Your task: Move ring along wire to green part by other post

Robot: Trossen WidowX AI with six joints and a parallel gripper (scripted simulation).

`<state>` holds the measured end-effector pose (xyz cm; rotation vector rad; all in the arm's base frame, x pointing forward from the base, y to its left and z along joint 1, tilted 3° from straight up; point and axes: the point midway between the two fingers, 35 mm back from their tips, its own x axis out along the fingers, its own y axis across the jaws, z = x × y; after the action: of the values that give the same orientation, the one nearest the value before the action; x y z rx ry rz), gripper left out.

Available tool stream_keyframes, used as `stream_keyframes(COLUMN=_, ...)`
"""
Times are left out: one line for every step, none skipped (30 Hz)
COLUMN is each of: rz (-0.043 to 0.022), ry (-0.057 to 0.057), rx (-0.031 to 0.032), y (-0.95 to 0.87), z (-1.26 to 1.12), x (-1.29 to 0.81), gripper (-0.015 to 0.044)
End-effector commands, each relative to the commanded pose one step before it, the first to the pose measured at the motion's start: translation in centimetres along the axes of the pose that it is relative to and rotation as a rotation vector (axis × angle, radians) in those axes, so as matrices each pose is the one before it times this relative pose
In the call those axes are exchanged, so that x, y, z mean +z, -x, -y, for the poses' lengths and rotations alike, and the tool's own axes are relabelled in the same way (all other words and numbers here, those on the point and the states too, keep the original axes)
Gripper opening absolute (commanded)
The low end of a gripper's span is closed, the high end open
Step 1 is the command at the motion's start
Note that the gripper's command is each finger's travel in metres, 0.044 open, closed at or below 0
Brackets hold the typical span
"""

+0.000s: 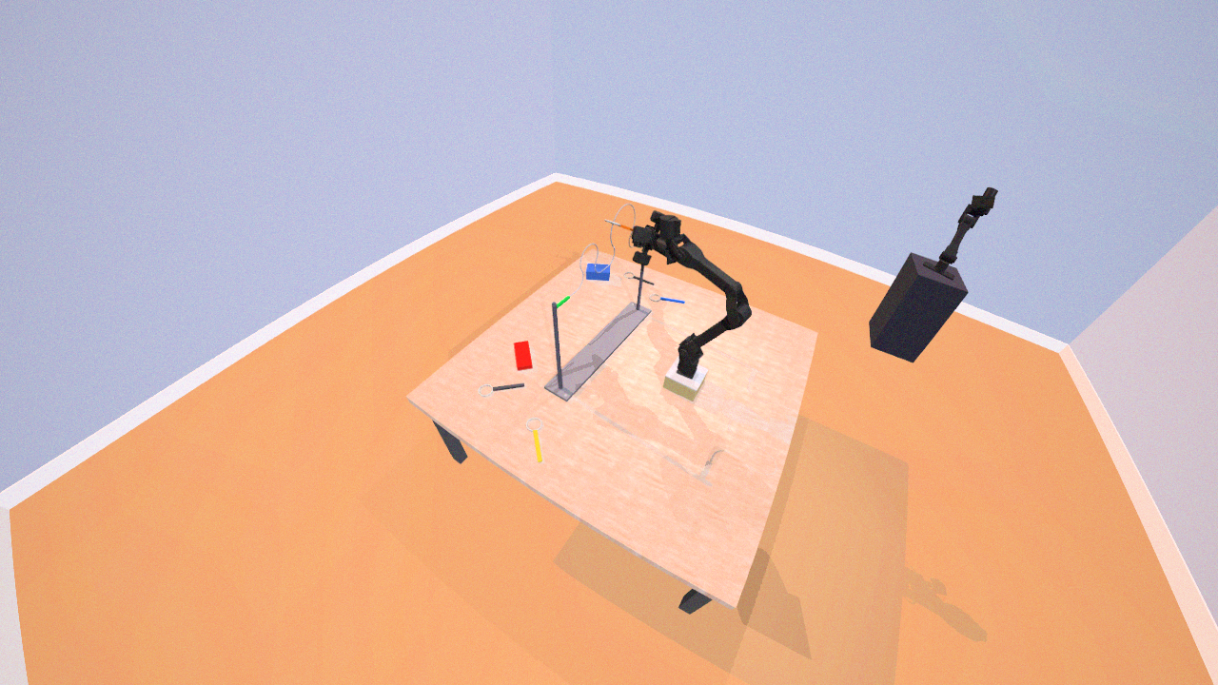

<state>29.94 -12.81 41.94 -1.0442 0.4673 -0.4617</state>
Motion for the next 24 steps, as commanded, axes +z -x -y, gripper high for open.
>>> stream_keyframes(rz=0.00382, ry=0.0468, rx=-0.03379, y=0.112, z=0.36, x=-0.04, gripper=-0.015)
stream_keyframes(rz=0.00143, ry=0.0108, rx=-0.00613, y=-0.007, z=0.042, x=-0.002, gripper=-0.015)
stream_keyframes(rz=0.00143, ry=0.0108, rx=-0.00614, y=-0.007, z=0.042, x=-0.002, gripper=-0.015)
stream_keyframes(rz=0.00143, ry=0.0108, rx=-0.00613, y=-0.006, z=0.042, x=-0.001, gripper=-0.015)
stream_keyframes(rz=0.00143, ry=0.0108, rx=-0.00613, y=-0.006, z=0.042, x=0.0, gripper=-0.015)
stream_keyframes(rz=0.00143, ry=0.0108, rx=-0.00613, y=-0.005, z=0.042, x=0.001, gripper=-0.015)
stream_keyframes(rz=0.00142, ry=0.0108, rx=-0.00613, y=-0.006, z=0.042, x=-0.002, gripper=-0.015)
stream_keyframes(rz=0.00142, ry=0.0108, rx=-0.00613, y=-0.007, z=0.042, x=-0.002, gripper=-0.015)
stream_keyframes(rz=0.00142, ry=0.0108, rx=-0.00613, y=-0.006, z=0.042, x=-0.001, gripper=-0.015)
stream_keyframes(rz=0.00142, ry=0.0108, rx=-0.00613, y=-0.006, z=0.042, x=0.0, gripper=-0.015)
stream_keyframes(rz=0.00142, ry=0.0108, rx=-0.00613, y=-0.005, z=0.042, x=0.001, gripper=-0.015)
stream_keyframes(rz=0.00141, ry=0.0108, rx=-0.00613, y=-0.006, z=0.042, x=-0.002, gripper=-0.015)
stream_keyframes(rz=0.00141, ry=0.0108, rx=-0.00613, y=-0.007, z=0.042, x=-0.002, gripper=-0.015)
stream_keyframes(rz=0.00141, ry=0.0108, rx=-0.00613, y=-0.006, z=0.042, x=-0.001, gripper=-0.015)
stream_keyframes(rz=0.00141, ry=0.0108, rx=-0.00613, y=-0.006, z=0.042, x=0.0, gripper=-0.015)
stream_keyframes(rz=0.00141, ry=0.0108, rx=-0.00613, y=-0.005, z=0.042, x=0.001, gripper=-0.015)
stream_keyframes(rz=0.00141, ry=0.0108, rx=-0.00613, y=-0.006, z=0.042, x=-0.002, gripper=-0.015)
stream_keyframes(rz=0.0014, ry=0.0108, rx=-0.00613, y=-0.007, z=0.042, x=-0.002, gripper=-0.015)
stream_keyframes(rz=0.0014, ry=0.0108, rx=-0.00613, y=-0.006, z=0.042, x=-0.001, gripper=-0.015)
stream_keyframes(rz=0.0014, ry=0.0108, rx=-0.00613, y=-0.006, z=0.042, x=0.0, gripper=-0.015)
stream_keyframes(rz=0.0014, ry=0.0108, rx=-0.00613, y=-0.005, z=0.042, x=0.001, gripper=-0.015)
stream_keyframes(rz=0.0014, ry=0.0108, rx=-0.00613, y=-0.006, z=0.042, x=-0.001, gripper=-0.015)
stream_keyframes(rz=0.0014, ry=0.0108, rx=-0.00614, y=-0.007, z=0.042, x=-0.002, gripper=-0.015)
stream_keyframes(rz=0.00139, ry=0.0108, rx=-0.00614, y=-0.006, z=0.042, x=-0.001, gripper=-0.015)
